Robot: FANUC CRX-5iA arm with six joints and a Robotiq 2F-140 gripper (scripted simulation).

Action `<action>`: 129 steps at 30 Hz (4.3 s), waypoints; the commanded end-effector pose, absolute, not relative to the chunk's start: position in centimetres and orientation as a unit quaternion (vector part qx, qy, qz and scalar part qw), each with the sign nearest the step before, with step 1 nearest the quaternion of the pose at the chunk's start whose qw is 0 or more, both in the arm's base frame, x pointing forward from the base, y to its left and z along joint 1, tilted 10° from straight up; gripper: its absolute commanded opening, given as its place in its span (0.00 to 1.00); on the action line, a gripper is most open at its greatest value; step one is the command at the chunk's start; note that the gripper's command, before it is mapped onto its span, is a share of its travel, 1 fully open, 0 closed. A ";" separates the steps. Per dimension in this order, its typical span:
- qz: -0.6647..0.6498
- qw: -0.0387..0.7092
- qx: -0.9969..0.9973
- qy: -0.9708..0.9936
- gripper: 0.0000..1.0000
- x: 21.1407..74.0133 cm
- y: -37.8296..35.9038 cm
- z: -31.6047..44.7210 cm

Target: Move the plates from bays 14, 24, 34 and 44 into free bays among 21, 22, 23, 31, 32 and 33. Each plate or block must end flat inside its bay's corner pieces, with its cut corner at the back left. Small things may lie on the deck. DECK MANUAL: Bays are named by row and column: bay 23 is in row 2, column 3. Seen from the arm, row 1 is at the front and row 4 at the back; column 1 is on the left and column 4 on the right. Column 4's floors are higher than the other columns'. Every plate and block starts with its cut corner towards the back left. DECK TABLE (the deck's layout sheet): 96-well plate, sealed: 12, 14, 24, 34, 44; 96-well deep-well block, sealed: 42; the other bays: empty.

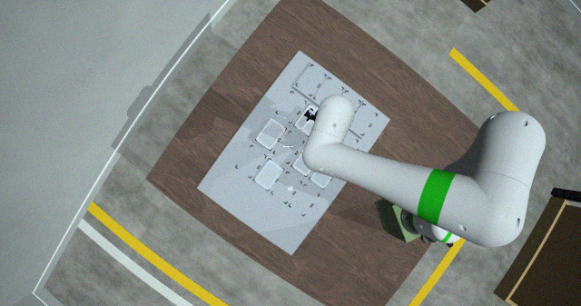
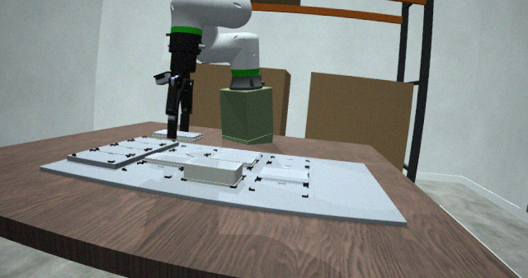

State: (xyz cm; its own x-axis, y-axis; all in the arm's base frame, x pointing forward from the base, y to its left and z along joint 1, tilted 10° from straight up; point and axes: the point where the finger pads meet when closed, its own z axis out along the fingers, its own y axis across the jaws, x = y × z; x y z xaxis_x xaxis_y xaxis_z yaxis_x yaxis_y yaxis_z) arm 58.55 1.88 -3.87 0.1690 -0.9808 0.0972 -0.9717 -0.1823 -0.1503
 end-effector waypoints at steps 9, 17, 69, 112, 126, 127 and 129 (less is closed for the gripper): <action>-0.087 0.027 -0.764 0.639 0.10 57.5 4.6 -4.2; -0.087 0.027 -0.764 0.639 0.10 56.9 6.1 -4.4; -0.087 0.027 -0.764 0.639 0.10 52.4 17.3 -5.9; -0.087 0.027 -0.764 0.639 0.10 48.5 26.9 -7.3; -0.086 0.027 -0.764 0.639 0.10 47.3 29.9 -7.7; -0.086 0.027 -0.764 0.639 0.10 47.2 30.1 -7.7; -0.086 0.027 -0.764 0.639 0.10 47.0 30.6 -7.8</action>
